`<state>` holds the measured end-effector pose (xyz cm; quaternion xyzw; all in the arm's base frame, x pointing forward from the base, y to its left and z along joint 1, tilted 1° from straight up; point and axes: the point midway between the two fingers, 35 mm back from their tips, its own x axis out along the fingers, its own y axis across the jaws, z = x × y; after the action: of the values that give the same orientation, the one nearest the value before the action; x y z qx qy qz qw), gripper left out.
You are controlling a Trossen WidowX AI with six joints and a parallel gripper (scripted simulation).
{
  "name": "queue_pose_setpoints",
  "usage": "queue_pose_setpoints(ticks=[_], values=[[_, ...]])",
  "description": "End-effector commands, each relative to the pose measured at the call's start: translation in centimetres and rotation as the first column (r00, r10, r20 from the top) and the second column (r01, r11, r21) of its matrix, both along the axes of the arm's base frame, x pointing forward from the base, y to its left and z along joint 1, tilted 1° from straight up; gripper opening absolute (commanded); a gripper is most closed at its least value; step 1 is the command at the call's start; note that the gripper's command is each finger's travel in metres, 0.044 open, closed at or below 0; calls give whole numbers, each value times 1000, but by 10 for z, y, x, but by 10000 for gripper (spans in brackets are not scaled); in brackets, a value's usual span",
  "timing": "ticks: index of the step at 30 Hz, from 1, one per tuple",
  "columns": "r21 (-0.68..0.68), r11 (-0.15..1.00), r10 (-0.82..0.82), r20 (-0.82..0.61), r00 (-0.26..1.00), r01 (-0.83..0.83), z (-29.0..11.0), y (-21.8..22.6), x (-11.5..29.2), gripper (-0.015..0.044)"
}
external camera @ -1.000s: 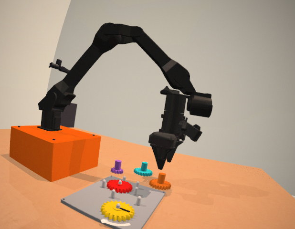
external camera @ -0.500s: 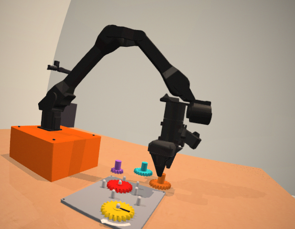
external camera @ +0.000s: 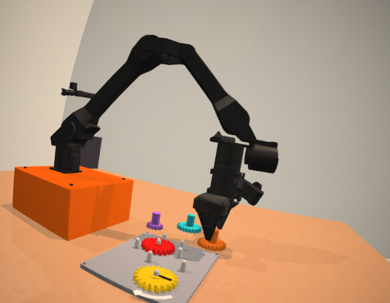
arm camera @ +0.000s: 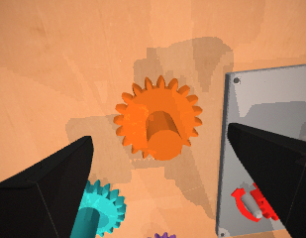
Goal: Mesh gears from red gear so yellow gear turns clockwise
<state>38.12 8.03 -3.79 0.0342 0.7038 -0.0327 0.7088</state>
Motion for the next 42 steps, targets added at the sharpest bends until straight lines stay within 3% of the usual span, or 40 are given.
queue_pose_setpoints(ticks=[1, 12, 21, 42], values=[[-5, 1000, -6, -1, 1000, 6, -1, -1, -1, 361], [-5, 1000, -6, -1, 1000, 6, -1, -1, -1, 72], [-5, 1000, -6, -1, 1000, 6, -1, -1, -1, 0], [-5, 1000, -6, -1, 1000, 6, 63, -4, 7, 0]])
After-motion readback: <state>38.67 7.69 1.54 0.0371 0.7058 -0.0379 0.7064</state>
